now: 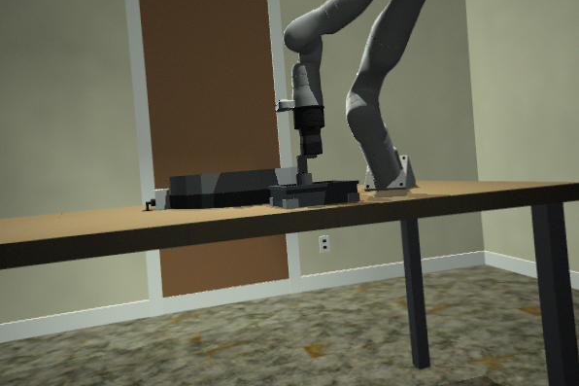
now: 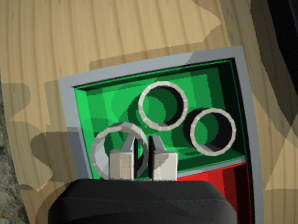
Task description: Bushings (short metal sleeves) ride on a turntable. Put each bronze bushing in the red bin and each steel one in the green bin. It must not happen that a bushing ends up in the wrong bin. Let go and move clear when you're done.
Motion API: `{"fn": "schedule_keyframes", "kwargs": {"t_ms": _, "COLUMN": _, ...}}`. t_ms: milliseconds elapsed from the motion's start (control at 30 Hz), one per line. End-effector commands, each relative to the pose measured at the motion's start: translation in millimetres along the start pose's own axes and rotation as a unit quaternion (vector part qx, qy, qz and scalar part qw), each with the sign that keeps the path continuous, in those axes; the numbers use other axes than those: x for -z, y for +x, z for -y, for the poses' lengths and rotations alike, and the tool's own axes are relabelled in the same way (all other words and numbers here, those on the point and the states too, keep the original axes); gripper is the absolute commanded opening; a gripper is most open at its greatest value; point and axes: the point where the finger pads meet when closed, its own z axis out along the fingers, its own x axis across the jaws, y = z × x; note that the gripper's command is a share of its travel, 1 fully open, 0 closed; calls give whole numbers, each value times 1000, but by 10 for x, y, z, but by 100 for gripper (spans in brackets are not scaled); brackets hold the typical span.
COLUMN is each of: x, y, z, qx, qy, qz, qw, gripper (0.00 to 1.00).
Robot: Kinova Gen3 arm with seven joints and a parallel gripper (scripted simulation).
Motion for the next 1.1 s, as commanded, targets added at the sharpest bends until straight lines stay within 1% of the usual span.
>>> {"fn": "schedule_keyframes", "kwargs": {"t_ms": 0, "x": -11, "y": 4, "z": -8, "qx": -1, "qy": -2, "qz": 0, "qw": 1000, "gripper": 0}}
{"fn": "schedule_keyframes", "kwargs": {"t_ms": 100, "x": -11, "y": 4, "z": -8, "qx": -1, "qy": -2, "qz": 0, "qw": 1000, "gripper": 0}}
{"fn": "schedule_keyframes", "kwargs": {"t_ms": 267, "x": -72, "y": 4, "z": -8, "qx": -1, "qy": -2, "qz": 0, "qw": 1000, "gripper": 0}}
{"fn": "schedule_keyframes", "kwargs": {"t_ms": 567, "x": -72, "y": 4, "z": -8, "qx": -1, "qy": -2, "qz": 0, "qw": 1000, "gripper": 0}}
{"fn": "schedule_keyframes", "kwargs": {"t_ms": 733, "x": -132, "y": 4, "z": -8, "qx": -1, "qy": -2, "qz": 0, "qw": 1000, "gripper": 0}}
{"fn": "schedule_keyframes", "kwargs": {"t_ms": 1067, "x": -192, "y": 4, "z": -9, "qx": -1, "qy": -2, "qz": 0, "qw": 1000, "gripper": 0}}
